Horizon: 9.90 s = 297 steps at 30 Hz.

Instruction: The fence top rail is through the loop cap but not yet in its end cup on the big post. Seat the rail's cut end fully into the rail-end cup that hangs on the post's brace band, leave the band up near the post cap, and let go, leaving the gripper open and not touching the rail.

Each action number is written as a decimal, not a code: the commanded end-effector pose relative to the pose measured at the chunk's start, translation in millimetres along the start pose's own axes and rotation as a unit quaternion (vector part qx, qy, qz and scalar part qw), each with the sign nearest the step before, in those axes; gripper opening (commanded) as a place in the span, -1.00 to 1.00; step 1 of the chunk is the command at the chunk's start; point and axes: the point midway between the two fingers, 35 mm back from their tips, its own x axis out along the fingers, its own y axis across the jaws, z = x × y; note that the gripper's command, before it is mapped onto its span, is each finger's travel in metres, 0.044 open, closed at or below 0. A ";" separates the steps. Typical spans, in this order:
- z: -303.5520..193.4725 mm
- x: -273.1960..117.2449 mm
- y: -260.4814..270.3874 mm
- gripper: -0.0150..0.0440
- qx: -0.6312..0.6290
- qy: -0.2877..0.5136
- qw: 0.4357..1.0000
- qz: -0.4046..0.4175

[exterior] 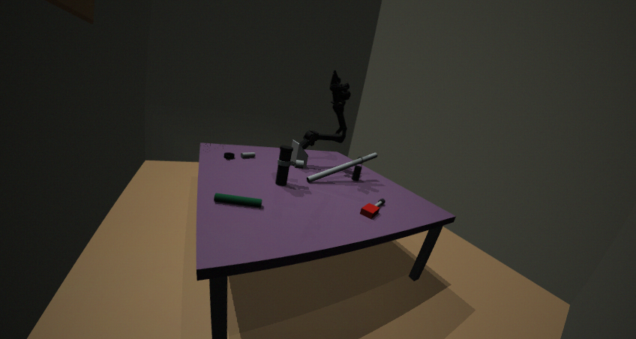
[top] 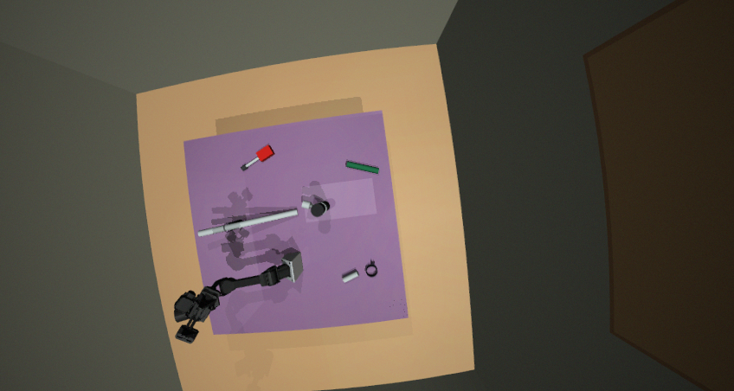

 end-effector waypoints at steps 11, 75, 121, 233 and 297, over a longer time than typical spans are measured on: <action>-40.6 -3.6 217.6 1.00 0.079 0.077 0.894 0.433; -138.2 -191.0 510.3 1.00 -0.132 -0.179 0.441 0.869; -151.7 -258.7 573.3 1.00 -0.130 -0.180 0.441 0.869; -173.7 -276.1 550.5 -0.49 -0.116 -0.382 0.388 0.830; -42.5 -243.9 397.1 1.00 0.193 0.330 0.358 0.852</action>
